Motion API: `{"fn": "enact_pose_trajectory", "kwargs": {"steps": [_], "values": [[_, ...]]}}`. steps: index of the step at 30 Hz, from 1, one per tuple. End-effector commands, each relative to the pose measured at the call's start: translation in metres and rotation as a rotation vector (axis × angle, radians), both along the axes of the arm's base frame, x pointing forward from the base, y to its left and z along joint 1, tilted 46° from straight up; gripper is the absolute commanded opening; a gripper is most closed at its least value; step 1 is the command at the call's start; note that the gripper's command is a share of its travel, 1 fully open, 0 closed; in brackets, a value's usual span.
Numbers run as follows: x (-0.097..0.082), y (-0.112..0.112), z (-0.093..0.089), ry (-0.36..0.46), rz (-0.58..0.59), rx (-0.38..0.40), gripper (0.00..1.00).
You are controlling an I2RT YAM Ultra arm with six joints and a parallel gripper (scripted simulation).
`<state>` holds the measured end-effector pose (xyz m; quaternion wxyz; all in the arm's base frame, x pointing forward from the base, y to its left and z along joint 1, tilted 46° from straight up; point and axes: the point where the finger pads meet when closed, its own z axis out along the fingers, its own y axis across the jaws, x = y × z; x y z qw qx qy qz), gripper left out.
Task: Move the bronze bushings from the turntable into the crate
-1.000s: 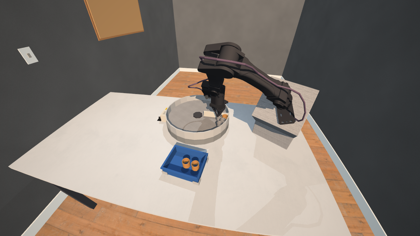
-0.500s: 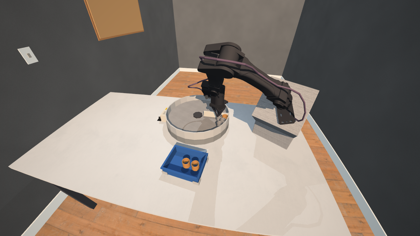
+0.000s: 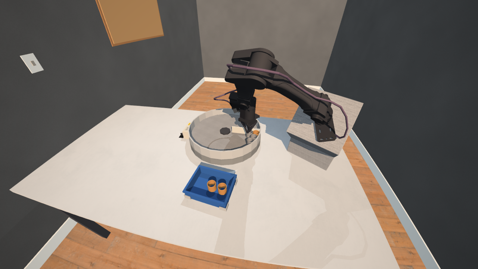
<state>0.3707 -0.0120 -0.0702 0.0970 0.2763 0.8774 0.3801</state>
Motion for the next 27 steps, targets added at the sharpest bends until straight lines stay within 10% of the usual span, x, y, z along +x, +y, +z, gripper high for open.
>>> {"fn": "enact_pose_trajectory", "kwargs": {"steps": [1, 27], "values": [[0.0114, -0.0141, 0.0142, -0.039, -0.019, -0.021, 0.15], [0.0122, -0.0153, 0.0174, -0.04, -0.018, -0.02, 0.15]]}}
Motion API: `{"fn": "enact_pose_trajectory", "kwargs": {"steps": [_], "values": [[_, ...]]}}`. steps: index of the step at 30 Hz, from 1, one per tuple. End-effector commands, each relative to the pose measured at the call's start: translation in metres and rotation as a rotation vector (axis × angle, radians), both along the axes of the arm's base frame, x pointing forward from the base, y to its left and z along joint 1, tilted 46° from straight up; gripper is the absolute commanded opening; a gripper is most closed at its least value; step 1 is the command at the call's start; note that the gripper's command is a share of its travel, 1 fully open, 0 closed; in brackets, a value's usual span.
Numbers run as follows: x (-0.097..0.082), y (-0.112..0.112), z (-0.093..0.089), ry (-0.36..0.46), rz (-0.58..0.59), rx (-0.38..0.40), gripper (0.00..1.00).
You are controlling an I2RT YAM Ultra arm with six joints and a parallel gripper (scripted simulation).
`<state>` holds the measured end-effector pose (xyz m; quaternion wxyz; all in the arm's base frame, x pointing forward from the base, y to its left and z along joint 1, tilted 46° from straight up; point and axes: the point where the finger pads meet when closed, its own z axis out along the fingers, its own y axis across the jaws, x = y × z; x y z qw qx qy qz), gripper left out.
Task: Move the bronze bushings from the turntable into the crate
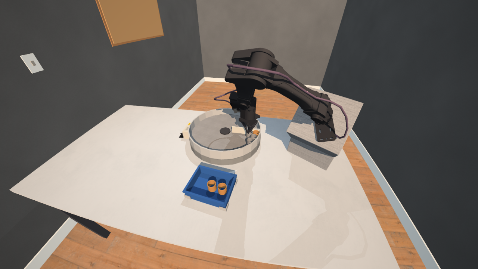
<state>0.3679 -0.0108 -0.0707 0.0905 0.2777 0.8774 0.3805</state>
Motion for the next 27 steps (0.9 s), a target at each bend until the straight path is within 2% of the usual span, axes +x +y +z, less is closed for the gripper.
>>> {"fn": "enact_pose_trajectory", "kwargs": {"steps": [1, 24, 27], "values": [[0.015, -0.0164, 0.0179, -0.052, -0.021, -0.025, 0.15], [0.0154, -0.0162, 0.0174, -0.049, -0.024, -0.023, 0.15], [0.0221, -0.0145, 0.0165, -0.067, -0.024, -0.033, 0.15]]}}
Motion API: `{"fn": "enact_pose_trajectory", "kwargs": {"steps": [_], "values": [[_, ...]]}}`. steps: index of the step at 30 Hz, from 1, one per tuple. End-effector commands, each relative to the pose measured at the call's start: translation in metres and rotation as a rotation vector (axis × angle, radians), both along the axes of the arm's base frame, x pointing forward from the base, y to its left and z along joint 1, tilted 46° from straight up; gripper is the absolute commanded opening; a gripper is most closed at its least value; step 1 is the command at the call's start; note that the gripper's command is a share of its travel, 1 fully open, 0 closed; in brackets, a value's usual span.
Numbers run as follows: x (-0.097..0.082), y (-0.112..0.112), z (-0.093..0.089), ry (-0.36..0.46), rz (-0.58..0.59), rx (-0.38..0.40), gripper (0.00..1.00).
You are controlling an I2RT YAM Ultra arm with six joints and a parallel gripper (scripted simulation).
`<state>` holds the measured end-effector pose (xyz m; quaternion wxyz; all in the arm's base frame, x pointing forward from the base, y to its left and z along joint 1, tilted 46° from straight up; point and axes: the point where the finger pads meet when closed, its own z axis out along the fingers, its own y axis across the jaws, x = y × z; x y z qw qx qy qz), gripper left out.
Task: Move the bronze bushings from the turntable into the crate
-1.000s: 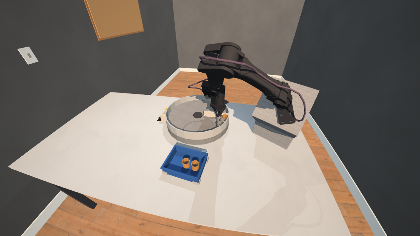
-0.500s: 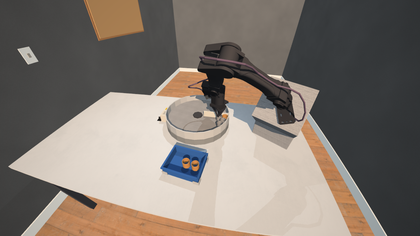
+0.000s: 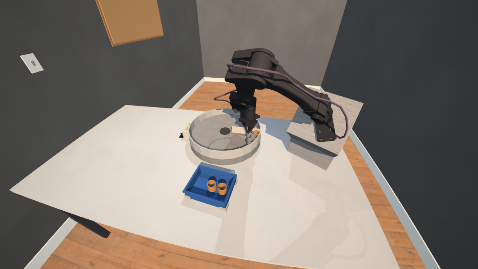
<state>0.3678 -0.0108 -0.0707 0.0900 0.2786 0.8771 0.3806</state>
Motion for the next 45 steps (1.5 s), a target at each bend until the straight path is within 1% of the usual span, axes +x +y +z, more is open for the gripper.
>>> {"fn": "enact_pose_trajectory", "kwargs": {"steps": [1, 2, 8, 9, 11, 45], "values": [[0.02, -0.008, 0.008, -0.05, -0.012, -0.027, 0.15], [0.018, -0.005, 0.002, -0.034, -0.01, -0.023, 0.15], [0.023, -0.002, -0.002, -0.034, -0.01, -0.022, 0.15], [0.023, -0.009, -0.003, -0.034, -0.03, -0.023, 0.15], [0.024, -0.007, -0.004, -0.034, -0.027, -0.023, 0.15], [0.025, -0.004, -0.003, -0.038, -0.02, -0.021, 0.15]]}}
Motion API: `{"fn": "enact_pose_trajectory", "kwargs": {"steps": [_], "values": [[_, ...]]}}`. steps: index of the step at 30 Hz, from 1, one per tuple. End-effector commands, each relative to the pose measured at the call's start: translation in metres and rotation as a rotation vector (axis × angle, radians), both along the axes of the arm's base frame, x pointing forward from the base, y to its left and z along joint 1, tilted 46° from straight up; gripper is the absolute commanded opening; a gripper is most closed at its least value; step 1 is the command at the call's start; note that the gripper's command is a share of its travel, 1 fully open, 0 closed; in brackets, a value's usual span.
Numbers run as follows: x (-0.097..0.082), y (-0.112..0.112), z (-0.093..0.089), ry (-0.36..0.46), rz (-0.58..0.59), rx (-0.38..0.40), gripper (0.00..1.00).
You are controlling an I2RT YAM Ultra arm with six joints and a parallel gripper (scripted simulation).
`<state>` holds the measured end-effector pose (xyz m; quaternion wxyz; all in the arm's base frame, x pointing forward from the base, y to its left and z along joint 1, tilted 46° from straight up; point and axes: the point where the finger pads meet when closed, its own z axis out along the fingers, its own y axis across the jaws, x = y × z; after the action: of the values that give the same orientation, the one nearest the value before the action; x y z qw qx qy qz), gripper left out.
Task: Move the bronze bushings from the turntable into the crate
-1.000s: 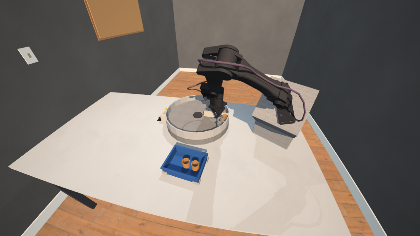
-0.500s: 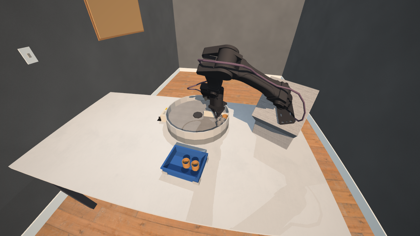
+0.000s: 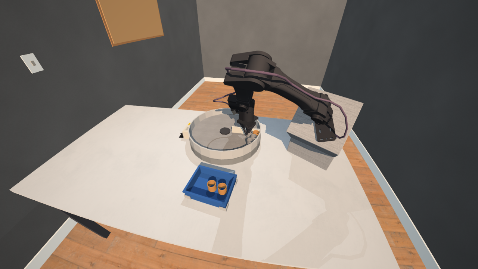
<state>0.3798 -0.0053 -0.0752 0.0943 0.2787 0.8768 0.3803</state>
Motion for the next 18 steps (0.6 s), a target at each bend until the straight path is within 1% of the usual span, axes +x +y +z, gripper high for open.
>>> {"fn": "enact_pose_trajectory", "kwargs": {"steps": [1, 4, 9, 12, 18], "values": [[0.0132, -0.01, 0.0012, -0.03, -0.017, -0.018, 0.15], [0.013, -0.0097, 0.0009, -0.029, -0.017, -0.018, 0.15], [0.0147, -0.0024, -0.0023, -0.027, -0.006, -0.017, 0.15], [0.015, -0.0084, -0.003, -0.028, -0.023, -0.017, 0.15], [0.0152, -0.0088, -0.0024, -0.03, -0.023, -0.017, 0.15]]}}
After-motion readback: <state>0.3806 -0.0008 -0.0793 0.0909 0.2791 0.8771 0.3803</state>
